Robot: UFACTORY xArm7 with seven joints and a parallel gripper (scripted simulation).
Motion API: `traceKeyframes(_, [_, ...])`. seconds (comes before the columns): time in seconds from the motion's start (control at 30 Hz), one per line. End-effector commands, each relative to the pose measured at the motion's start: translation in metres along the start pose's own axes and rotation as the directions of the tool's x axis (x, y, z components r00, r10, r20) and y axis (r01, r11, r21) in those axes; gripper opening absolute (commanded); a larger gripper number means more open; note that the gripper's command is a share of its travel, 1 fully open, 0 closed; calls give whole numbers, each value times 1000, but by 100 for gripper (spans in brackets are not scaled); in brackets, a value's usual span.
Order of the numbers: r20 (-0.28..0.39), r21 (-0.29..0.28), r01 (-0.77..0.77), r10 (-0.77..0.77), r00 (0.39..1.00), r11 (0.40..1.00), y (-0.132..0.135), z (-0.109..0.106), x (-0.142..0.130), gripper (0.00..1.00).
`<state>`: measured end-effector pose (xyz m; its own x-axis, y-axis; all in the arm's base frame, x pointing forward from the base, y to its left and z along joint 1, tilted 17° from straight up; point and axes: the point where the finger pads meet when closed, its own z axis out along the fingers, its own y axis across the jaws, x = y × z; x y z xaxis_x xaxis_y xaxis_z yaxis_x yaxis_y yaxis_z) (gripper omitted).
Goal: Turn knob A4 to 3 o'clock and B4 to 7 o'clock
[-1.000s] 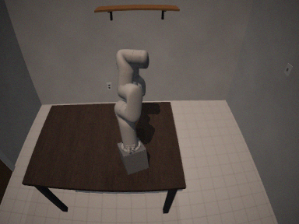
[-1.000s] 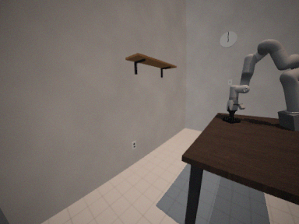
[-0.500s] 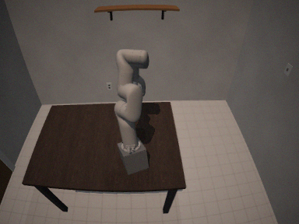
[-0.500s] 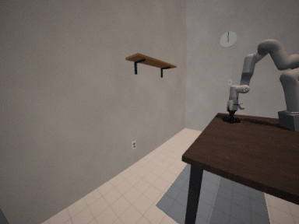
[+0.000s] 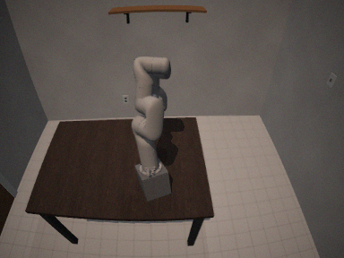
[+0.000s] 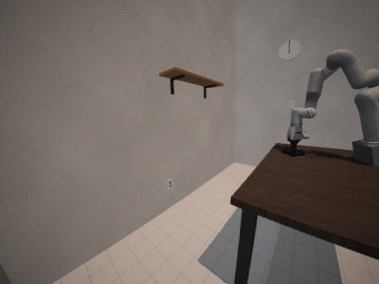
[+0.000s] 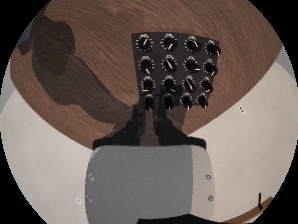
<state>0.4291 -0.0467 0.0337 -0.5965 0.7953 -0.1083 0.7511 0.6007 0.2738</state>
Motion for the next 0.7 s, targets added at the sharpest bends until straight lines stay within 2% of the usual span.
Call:
traceKeyframes(0.0, [3,0,-64,64,998,998,1,-1,-1,8])
traceKeyframes(0.37, [3,-1,-231,231,973,973,1,-1,-1,8])
traceKeyframes(0.67, [3,-2,-433,433,901,901,1,-1,-1,8])
